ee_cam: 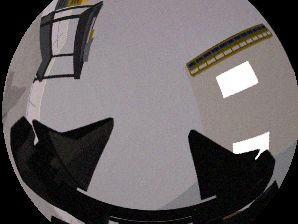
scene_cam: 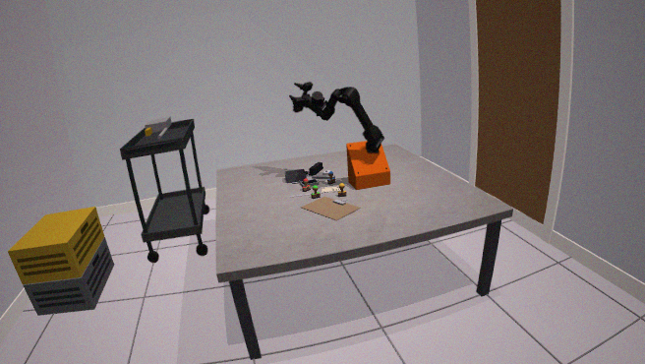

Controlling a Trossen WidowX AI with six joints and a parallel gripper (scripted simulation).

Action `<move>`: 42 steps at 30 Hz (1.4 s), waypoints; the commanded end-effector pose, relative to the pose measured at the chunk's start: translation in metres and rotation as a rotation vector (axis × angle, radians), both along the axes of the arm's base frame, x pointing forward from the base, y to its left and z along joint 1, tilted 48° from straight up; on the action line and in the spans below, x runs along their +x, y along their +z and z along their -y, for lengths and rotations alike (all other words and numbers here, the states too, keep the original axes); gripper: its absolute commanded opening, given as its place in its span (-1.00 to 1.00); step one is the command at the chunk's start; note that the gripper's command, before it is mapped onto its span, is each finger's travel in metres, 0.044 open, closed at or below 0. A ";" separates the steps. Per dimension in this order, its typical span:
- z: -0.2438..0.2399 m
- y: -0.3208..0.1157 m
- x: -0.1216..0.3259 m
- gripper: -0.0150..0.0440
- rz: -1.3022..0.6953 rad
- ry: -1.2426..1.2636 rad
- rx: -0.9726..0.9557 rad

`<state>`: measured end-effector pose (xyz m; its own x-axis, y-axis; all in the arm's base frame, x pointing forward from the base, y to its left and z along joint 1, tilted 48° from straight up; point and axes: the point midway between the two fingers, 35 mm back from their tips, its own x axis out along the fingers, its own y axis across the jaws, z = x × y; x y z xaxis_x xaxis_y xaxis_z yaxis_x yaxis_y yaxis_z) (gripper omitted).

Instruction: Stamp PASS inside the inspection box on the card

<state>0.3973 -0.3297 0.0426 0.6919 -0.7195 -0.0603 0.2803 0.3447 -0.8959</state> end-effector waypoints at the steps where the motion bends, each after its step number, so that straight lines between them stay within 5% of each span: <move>1: -0.002 0.000 0.001 0.78 -0.004 0.004 0.000; 7: -0.052 -0.010 0.039 0.24 -0.071 0.150 0.093; 20: -0.226 -0.058 0.092 0.24 -0.310 0.555 0.772; 35: -0.446 -0.031 -0.022 0.24 -0.935 0.466 1.701; 42: -0.495 0.006 -0.070 0.24 -1.156 0.263 1.915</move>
<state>0.3422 0.1458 0.0288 -0.0234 0.7033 -0.7105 -0.2205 0.6896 0.6899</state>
